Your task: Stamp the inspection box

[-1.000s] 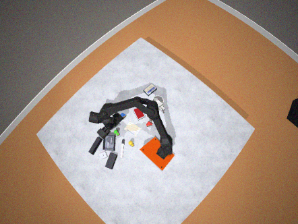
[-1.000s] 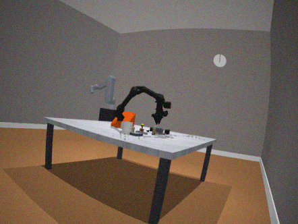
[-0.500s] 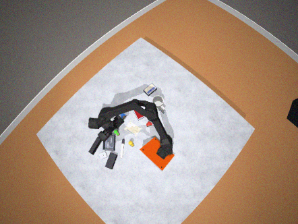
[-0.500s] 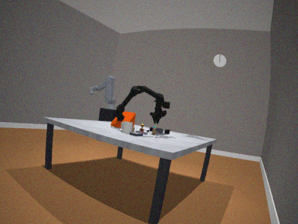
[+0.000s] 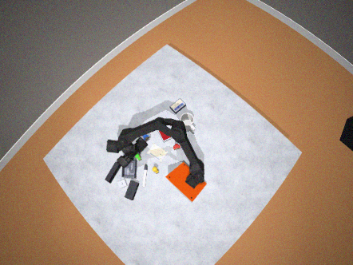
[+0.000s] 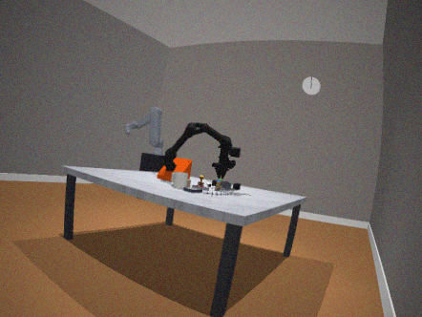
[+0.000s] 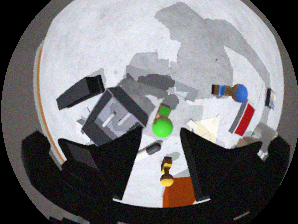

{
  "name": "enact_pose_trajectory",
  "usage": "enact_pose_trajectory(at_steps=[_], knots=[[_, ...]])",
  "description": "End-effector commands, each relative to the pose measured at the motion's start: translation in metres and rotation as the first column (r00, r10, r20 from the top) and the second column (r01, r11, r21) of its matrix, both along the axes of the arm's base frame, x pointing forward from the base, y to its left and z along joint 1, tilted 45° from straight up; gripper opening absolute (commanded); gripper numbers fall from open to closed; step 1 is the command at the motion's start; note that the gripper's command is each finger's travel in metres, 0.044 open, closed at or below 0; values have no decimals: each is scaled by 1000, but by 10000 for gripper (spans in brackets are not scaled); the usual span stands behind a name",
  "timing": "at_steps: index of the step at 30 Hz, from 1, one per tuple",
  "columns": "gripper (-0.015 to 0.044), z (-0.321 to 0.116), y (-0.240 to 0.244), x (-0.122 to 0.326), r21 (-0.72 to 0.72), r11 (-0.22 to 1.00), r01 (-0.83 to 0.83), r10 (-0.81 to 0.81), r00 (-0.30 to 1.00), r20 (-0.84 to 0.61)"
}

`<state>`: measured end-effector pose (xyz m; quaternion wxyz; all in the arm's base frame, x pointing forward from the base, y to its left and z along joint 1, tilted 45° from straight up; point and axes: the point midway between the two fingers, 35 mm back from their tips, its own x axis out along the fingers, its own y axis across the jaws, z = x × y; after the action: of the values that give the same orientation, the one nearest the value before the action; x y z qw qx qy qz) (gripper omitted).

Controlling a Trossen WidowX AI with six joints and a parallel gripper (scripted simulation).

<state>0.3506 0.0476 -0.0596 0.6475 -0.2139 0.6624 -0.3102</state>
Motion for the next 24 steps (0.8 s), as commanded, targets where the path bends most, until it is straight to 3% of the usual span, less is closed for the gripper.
enact_pose_trajectory(at_steps=[1,24], knots=[[221,-5,-5,-1,-5,1000,-5,5,1000,-7],[221,-30,-32,-6,-9,1000,-5,5,1000,-7]])
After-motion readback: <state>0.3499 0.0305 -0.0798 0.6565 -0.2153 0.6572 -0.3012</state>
